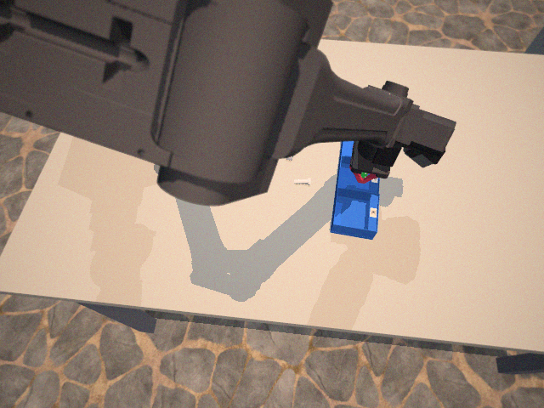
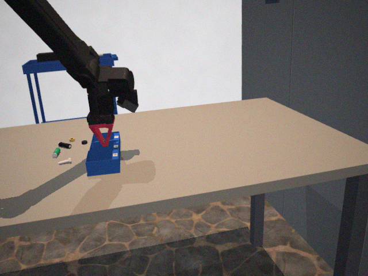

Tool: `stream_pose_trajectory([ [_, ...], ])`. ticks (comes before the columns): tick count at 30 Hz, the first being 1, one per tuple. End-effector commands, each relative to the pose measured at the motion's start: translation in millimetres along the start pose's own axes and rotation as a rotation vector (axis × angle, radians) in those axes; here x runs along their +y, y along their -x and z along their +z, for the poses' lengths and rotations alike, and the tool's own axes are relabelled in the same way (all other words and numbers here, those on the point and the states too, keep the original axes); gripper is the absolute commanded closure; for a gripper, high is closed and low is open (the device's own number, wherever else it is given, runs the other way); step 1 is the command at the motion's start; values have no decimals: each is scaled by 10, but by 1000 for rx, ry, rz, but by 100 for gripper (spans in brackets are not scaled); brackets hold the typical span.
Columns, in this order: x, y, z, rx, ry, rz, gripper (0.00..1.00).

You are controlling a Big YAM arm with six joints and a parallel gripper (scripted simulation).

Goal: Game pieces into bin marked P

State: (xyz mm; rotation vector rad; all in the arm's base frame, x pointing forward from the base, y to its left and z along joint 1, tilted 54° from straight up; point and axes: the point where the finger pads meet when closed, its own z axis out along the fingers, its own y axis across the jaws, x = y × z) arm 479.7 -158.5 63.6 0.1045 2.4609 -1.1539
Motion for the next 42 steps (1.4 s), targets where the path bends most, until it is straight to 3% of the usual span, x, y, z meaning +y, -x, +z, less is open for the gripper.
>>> stream_pose_trajectory([
  [1, 23, 79, 41, -17, 2, -8, 89],
  [11, -4, 68, 264, -12, -1, -4, 89],
  [16, 122, 121, 170, -34, 10, -25, 89],
  [24, -63, 115, 153, -25, 1, -5, 89],
  [25, 8, 95, 175, -23, 4, -6, 70],
  [42, -86, 106, 164, -21, -1, -2, 70],
])
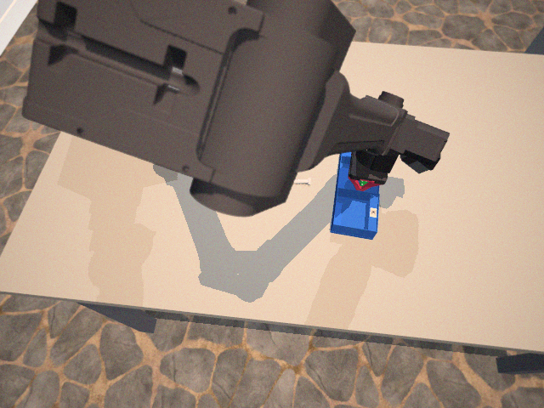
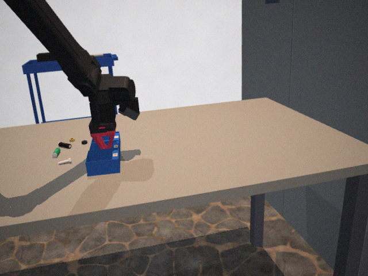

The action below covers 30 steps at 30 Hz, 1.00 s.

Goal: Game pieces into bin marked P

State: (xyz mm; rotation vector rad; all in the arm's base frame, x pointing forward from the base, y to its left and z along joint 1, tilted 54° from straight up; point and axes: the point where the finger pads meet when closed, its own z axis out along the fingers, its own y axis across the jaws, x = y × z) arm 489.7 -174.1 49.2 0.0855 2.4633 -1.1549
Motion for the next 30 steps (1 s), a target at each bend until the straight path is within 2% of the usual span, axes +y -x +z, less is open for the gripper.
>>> stream_pose_trajectory([
  [1, -63, 100, -122, -23, 1, 10, 70],
  [3, -6, 109, -194, -31, 5, 7, 70],
  [25, -2, 79, -428, -29, 5, 5, 70],
  [30, -23, 128, -606, -36, 3, 12, 70],
])
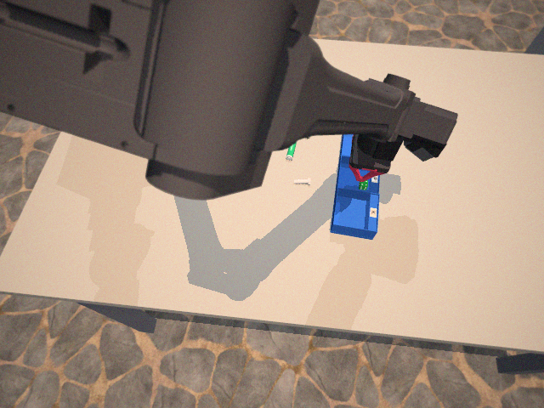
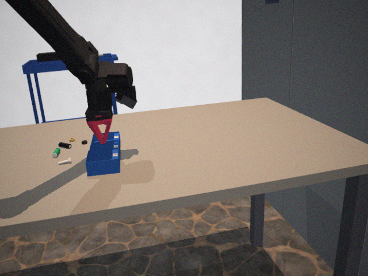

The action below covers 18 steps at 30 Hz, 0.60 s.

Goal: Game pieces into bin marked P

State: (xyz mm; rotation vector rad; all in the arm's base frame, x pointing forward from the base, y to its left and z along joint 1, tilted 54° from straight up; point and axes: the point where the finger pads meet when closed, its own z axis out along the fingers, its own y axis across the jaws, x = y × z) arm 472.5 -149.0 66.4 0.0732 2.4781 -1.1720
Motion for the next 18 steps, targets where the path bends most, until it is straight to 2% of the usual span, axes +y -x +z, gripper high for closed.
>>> stream_pose_trajectory([
  [1, -38, 210, -272, -52, 7, 34, 70],
  [4, -47, 215, -272, -52, 7, 36, 70],
  [6, -121, 158, -194, -33, -1, 48, 70],
  [7, -36, 137, -175, -33, 5, 26, 70],
  [18, -34, 126, -164, -32, 5, 25, 70],
])
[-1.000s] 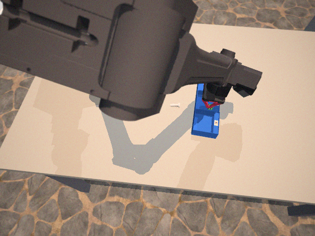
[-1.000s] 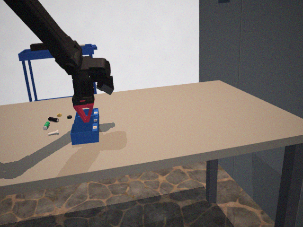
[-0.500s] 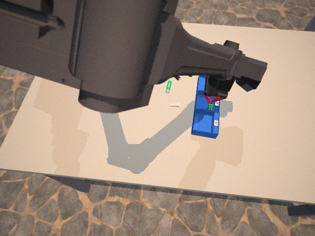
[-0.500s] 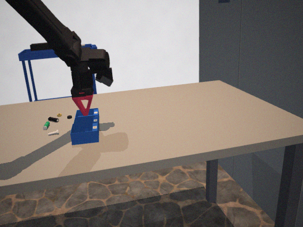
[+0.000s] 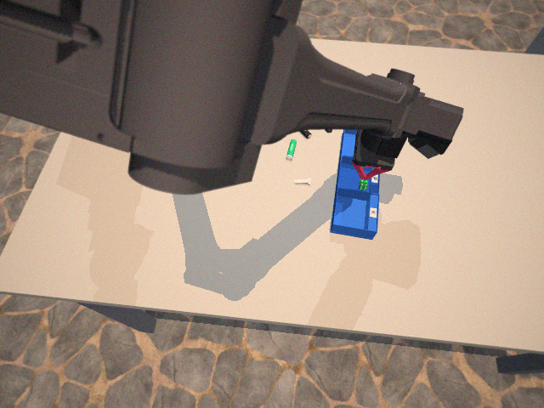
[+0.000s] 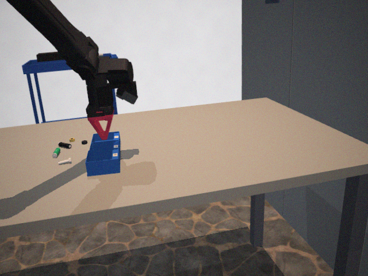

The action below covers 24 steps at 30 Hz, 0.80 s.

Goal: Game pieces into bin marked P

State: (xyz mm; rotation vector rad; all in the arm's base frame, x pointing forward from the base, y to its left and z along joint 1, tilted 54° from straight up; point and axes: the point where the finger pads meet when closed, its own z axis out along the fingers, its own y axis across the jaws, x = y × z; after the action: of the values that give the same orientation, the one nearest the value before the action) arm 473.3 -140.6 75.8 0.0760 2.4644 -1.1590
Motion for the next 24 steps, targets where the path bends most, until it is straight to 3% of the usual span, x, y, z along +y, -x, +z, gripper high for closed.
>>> stream_pose_trajectory([
  [1, -21, 74, -49, -17, 1, 14, 70],
  [21, -102, 16, -1, -13, -6, 32, 70],
  [24, -25, 58, -35, -17, 1, 14, 70],
])
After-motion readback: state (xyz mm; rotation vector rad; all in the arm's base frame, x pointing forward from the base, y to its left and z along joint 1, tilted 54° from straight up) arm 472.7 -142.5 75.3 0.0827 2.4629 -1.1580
